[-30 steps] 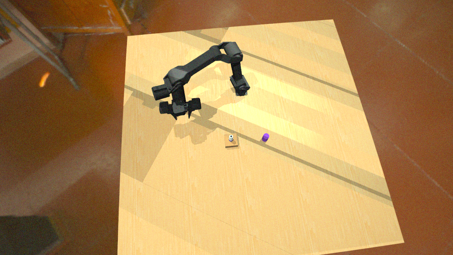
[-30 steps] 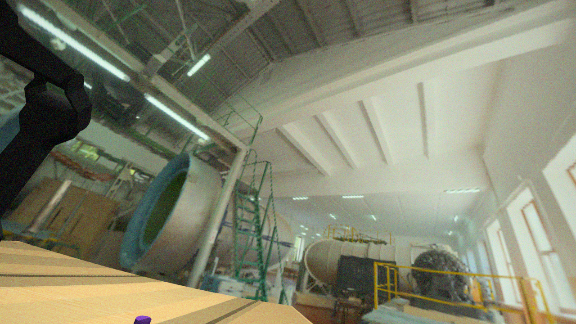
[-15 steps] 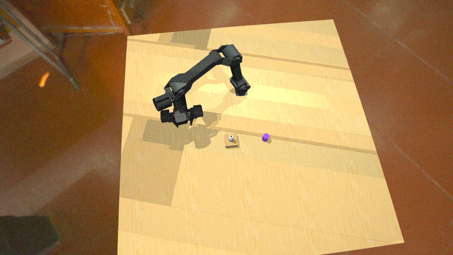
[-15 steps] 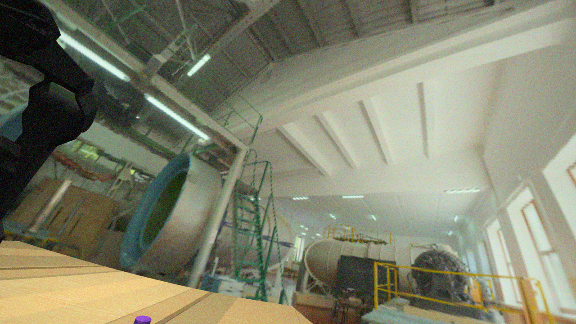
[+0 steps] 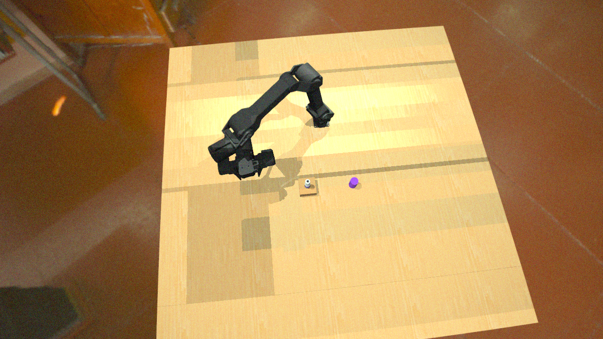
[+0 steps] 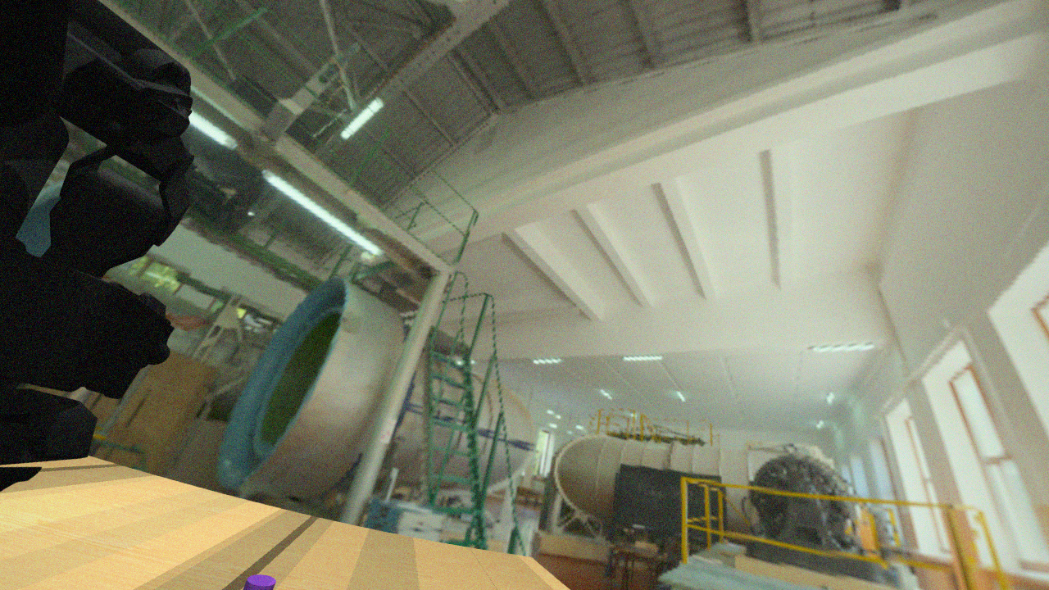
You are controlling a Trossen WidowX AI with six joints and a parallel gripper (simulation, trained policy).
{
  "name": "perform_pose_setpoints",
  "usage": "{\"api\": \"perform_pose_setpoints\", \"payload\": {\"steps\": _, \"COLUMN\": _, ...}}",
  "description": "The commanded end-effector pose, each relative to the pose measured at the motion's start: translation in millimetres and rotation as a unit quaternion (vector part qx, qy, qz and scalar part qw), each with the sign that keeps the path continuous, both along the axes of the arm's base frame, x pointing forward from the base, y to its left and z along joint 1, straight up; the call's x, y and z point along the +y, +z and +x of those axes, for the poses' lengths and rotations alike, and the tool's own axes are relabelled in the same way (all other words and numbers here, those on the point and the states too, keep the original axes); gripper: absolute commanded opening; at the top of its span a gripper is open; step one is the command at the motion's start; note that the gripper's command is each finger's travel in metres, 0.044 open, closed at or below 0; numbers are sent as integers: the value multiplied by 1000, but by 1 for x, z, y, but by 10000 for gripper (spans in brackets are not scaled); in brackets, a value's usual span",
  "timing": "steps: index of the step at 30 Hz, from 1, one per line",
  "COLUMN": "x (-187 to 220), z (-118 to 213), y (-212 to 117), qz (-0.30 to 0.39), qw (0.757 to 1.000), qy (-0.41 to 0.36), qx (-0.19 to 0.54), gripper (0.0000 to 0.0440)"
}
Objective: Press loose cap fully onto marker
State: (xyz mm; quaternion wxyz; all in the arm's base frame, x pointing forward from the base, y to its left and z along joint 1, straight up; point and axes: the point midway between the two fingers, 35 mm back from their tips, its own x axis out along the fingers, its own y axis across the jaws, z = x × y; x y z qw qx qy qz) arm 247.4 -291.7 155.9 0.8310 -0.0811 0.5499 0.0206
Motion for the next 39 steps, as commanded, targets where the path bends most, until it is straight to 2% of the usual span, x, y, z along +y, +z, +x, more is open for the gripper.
{"api": "perform_pose_setpoints", "payload": {"steps": 1, "x": 5, "z": 12, "y": 3, "qz": -3, "qw": 1000, "qy": 2, "qx": 3, "gripper": 299}}
{"api": "perform_pose_setpoints", "payload": {"steps": 39, "x": 98, "z": 90, "y": 10, "qz": 26, "qw": 998, "qy": 19, "qx": 47, "gripper": 308}}
